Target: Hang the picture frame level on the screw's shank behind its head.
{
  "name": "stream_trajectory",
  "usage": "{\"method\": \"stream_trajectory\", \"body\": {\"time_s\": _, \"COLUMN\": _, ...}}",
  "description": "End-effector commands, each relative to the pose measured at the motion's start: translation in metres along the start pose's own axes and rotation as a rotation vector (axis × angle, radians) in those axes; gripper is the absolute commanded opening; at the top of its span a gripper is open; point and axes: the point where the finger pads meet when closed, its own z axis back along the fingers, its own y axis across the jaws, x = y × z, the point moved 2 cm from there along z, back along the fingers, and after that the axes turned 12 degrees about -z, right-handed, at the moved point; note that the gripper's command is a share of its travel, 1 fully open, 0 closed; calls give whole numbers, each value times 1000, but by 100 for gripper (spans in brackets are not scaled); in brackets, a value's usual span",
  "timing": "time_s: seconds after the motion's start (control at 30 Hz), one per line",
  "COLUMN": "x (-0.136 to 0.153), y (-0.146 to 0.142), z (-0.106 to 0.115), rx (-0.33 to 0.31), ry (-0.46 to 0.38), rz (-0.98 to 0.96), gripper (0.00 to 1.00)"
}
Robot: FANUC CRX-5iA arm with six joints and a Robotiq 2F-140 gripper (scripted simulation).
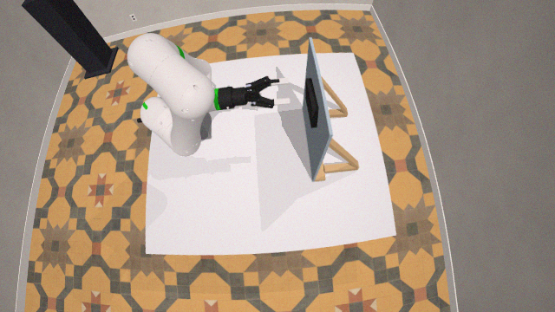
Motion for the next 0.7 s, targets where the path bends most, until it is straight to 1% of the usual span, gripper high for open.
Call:
{"method": "stream_trajectory", "body": {"time_s": 0.0, "x": -3, "y": 3, "z": 1, "rx": 7, "ry": 4, "rz": 10, "gripper": 100}}
{"method": "stream_trajectory", "body": {"time_s": 0.2, "x": -3, "y": 5, "z": 2, "rx": 10, "ry": 5, "rz": 15, "gripper": 100}}
{"method": "stream_trajectory", "body": {"time_s": 0.3, "x": -7, "y": 17, "z": 4, "rx": 33, "ry": 9, "rz": 52, "gripper": 100}}
{"method": "stream_trajectory", "body": {"time_s": 0.37, "x": -7, "y": 17, "z": 4, "rx": 33, "ry": 9, "rz": 52, "gripper": 100}}
{"method": "stream_trajectory", "body": {"time_s": 0.47, "x": -10, "y": 25, "z": 6, "rx": 50, "ry": 12, "rz": 78, "gripper": 100}}
{"method": "stream_trajectory", "body": {"time_s": 0.67, "x": -10, "y": 25, "z": 6, "rx": 51, "ry": 12, "rz": 79, "gripper": 100}}
